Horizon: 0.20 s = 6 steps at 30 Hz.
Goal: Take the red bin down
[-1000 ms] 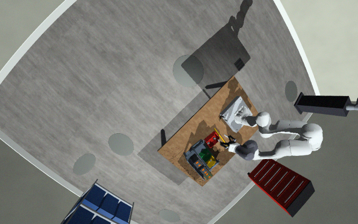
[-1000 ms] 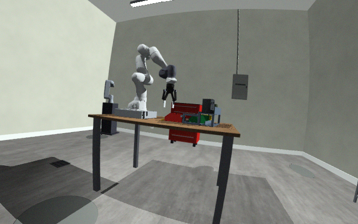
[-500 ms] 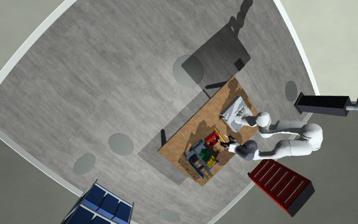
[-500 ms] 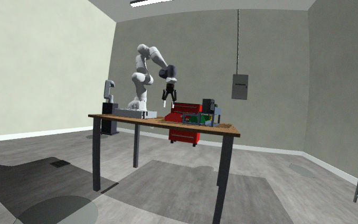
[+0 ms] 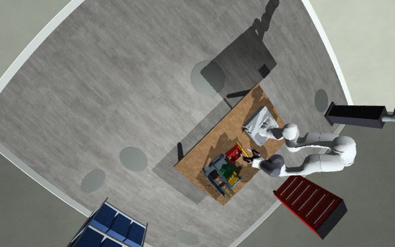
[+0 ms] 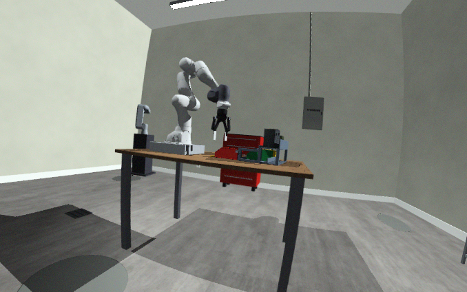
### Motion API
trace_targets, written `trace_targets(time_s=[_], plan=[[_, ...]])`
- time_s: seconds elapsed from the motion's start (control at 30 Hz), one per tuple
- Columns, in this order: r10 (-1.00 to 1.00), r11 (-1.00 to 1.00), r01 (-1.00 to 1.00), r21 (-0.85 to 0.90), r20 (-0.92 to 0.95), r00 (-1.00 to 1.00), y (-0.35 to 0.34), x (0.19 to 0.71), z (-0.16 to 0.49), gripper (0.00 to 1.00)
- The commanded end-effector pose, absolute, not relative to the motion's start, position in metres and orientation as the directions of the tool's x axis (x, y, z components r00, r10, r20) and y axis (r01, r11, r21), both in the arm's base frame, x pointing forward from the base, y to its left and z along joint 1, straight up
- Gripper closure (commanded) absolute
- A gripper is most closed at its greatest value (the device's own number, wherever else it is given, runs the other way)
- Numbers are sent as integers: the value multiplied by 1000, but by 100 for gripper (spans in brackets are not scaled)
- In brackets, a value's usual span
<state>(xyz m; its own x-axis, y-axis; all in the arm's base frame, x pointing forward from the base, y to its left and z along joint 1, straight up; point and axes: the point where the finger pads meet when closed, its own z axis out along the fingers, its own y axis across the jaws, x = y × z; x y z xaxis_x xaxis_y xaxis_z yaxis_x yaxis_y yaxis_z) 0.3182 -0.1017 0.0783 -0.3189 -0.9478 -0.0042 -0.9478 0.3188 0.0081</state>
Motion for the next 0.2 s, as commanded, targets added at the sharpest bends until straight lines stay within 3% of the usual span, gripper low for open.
trace_targets(time_s=[0.0,0.17], plan=[[-948,319,-948,6,-3,-319,-103,319,78,43],[-948,319,-948,6,-3,-319,-103,319,78,43]])
